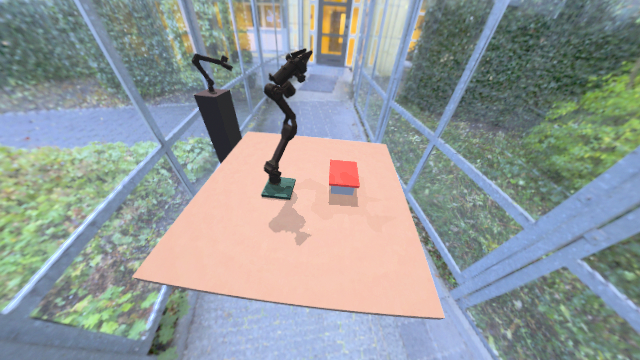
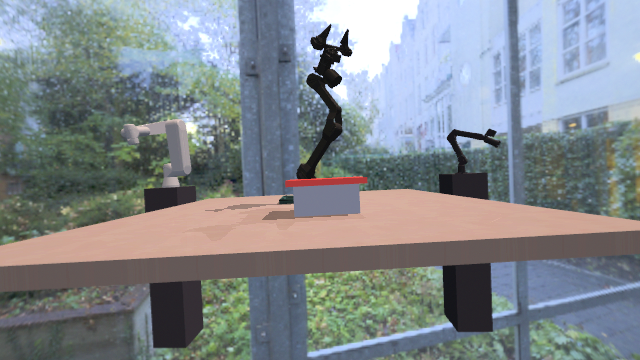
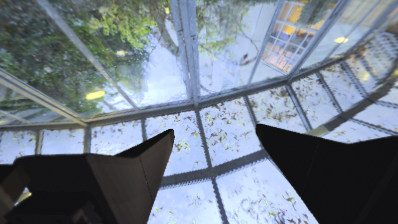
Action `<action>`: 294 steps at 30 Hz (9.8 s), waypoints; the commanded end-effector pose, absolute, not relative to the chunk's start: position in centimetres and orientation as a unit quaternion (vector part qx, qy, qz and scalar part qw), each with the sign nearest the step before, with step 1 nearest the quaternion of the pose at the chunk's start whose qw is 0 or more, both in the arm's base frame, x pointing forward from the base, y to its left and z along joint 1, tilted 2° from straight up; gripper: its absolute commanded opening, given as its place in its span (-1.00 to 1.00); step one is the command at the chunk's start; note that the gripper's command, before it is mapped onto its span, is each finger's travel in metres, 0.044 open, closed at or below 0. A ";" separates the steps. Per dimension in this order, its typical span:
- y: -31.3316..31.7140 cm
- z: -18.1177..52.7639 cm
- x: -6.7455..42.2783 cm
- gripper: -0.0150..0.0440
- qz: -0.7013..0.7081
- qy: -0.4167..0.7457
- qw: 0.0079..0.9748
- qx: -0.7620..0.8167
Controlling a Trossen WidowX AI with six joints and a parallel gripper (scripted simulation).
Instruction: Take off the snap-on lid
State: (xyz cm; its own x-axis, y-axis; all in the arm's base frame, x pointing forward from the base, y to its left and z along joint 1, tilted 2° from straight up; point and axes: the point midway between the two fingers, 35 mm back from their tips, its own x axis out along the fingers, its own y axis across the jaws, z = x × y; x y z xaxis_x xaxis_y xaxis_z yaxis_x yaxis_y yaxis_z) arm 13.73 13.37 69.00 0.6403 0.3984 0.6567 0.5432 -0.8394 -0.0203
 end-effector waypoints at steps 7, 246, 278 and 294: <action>10.5 71.4 8.4 0.31 -0.373 -0.365 0.291 -0.802; 8.5 13.1 32.6 -0.49 -0.185 0.270 0.667 0.669; 8.5 13.2 32.7 -0.49 -0.186 0.271 0.667 0.669; 8.6 13.2 32.9 -0.49 -0.186 0.271 0.667 0.669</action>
